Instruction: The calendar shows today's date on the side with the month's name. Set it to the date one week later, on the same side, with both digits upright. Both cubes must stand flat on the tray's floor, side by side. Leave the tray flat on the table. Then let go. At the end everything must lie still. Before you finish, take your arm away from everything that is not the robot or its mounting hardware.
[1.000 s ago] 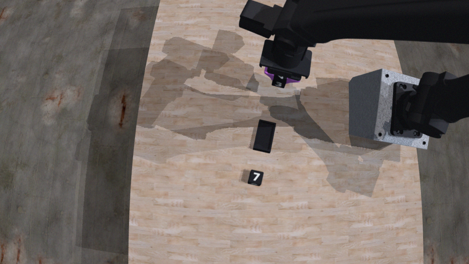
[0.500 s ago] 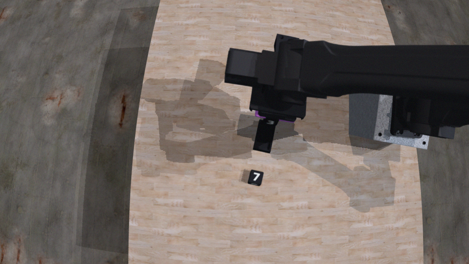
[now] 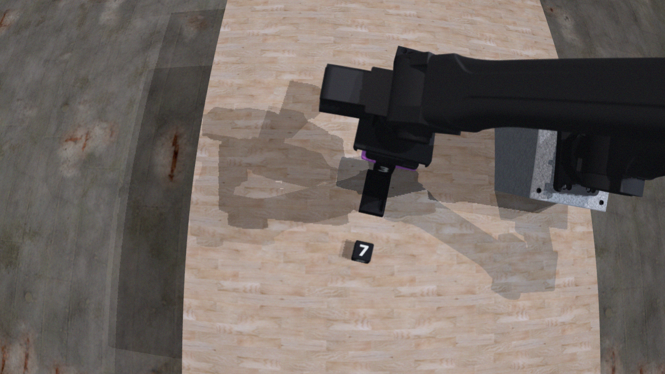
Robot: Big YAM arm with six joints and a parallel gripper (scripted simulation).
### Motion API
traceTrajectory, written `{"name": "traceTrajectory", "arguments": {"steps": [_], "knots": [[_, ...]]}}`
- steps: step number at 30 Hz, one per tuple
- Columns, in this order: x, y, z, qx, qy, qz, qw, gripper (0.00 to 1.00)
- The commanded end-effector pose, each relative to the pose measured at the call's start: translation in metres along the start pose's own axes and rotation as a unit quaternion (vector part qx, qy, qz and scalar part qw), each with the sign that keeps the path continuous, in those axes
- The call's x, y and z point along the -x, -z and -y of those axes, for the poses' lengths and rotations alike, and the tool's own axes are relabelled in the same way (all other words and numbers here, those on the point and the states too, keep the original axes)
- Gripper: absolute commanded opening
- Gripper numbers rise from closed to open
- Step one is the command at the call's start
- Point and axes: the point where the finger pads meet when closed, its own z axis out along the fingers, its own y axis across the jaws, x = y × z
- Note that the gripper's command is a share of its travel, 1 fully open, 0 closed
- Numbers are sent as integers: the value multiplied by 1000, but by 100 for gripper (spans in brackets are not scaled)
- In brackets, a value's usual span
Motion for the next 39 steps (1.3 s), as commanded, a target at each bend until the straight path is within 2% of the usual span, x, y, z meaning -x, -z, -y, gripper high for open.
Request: {"name": "traceTrajectory", "arguments": {"steps": [1, 4, 18, 25, 31, 39], "knots": [[0, -10, 4, -5, -6, 3, 1000, 26], [0, -12, 4, -5, -7, 3, 1000, 26], [-1, -56, 6, -6, -6, 3, 1000, 26], [-1, -66, 6, -6, -6, 3, 1000, 26], [1, -64, 1, 3, -9, 2, 1000, 26], [0, -63, 2, 1, -9, 2, 1000, 26]]}}
